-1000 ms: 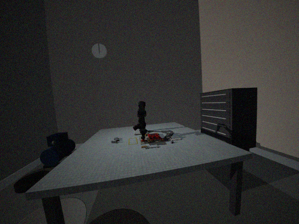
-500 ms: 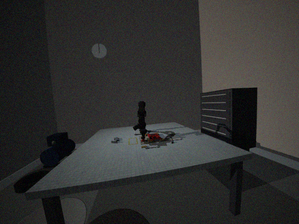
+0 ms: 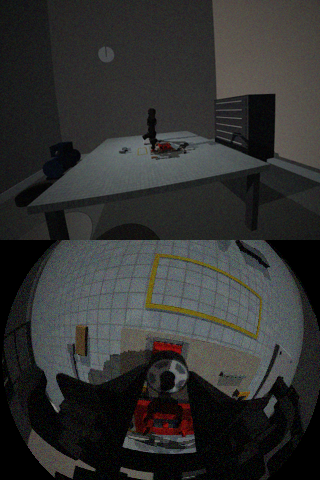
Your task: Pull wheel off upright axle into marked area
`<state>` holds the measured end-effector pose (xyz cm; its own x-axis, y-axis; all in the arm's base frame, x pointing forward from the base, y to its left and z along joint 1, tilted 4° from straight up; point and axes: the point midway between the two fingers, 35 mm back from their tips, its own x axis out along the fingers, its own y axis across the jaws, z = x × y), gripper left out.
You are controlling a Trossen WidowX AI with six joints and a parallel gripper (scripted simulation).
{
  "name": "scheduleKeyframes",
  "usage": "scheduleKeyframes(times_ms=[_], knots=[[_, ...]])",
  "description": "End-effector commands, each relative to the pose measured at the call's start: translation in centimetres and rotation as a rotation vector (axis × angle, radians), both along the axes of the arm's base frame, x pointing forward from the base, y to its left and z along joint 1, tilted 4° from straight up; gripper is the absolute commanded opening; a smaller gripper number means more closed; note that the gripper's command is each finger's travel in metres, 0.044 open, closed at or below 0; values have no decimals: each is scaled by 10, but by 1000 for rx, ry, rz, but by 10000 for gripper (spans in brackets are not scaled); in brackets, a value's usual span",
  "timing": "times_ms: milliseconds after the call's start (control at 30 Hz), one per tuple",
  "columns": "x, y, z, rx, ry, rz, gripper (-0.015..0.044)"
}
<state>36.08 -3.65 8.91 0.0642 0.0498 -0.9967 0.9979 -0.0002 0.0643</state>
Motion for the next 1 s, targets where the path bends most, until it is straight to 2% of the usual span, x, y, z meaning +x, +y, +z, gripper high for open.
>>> scheduleKeyframes(times_ms=[0,967], knots=[[-2,-1,14,-2,-9,-1,0],[-3,-1,23,-1,-11,-2,0]])
